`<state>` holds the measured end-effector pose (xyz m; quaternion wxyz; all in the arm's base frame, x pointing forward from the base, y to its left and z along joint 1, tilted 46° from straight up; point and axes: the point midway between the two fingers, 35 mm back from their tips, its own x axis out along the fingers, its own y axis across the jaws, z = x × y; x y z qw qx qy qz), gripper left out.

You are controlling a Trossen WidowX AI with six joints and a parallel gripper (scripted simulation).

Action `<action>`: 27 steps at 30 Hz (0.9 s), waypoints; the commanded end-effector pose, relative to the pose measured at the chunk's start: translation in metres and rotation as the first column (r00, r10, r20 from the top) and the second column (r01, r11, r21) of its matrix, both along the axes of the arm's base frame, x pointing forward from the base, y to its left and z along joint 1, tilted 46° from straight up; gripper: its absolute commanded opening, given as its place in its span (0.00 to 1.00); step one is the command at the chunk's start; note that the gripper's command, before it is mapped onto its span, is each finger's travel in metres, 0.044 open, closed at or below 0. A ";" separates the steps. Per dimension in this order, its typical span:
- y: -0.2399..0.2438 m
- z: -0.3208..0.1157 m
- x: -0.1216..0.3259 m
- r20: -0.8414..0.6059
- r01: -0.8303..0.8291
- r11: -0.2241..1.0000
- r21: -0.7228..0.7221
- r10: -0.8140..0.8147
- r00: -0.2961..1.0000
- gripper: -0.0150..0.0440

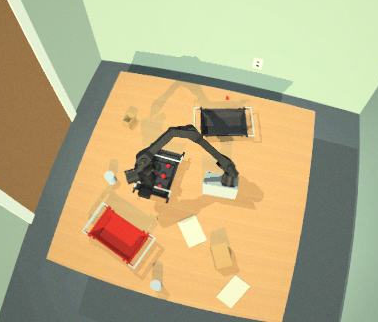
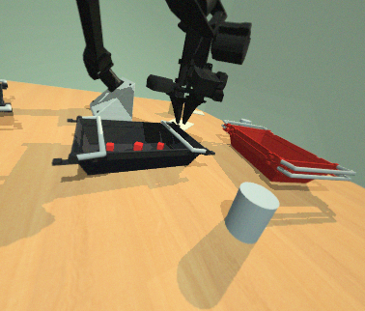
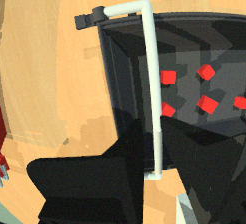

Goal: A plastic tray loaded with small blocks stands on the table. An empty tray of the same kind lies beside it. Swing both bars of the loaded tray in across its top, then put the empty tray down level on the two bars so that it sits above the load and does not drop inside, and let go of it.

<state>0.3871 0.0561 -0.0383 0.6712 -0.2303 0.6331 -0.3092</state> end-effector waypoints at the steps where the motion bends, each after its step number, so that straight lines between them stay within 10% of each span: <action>1: 0.000 0.000 0.000 -0.001 -0.001 1.000 0.000 0.001 1.000 0.27; 27: 0.000 0.000 0.000 0.000 0.000 1.000 0.000 0.000 1.000 0.25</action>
